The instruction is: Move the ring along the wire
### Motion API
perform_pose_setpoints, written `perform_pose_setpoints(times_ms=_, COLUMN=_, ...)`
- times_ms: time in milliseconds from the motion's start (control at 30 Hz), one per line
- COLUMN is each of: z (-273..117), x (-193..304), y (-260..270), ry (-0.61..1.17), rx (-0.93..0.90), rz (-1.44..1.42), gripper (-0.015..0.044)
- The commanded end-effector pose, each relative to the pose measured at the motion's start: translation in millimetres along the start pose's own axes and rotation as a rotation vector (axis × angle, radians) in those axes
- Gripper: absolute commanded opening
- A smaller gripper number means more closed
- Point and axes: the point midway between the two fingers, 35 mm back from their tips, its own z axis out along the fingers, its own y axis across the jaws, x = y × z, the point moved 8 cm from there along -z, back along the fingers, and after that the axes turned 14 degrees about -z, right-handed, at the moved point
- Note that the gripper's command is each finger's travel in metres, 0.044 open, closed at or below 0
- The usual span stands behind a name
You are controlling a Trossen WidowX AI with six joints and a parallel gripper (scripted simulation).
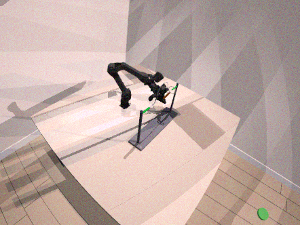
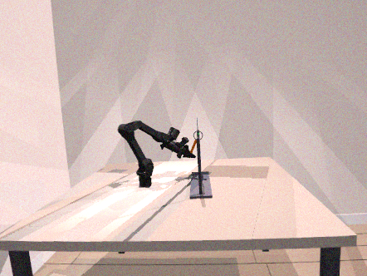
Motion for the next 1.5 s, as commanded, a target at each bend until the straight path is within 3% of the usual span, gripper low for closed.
perform_pose_setpoints(times_ms=0, z=-1, x=-2, y=4, ry=-0.003, rx=0.003, rz=0.004, gripper=-0.0150)
perform_pose_setpoints(times_ms=1400, z=7, x=11, y=19, ry=-0.004, rx=0.003, rz=0.005, gripper=-0.0150)
perform_pose_setpoints(times_ms=1467, z=7, x=11, y=19, ry=-0.003, rx=0.000, rz=0.000, gripper=-0.0097)
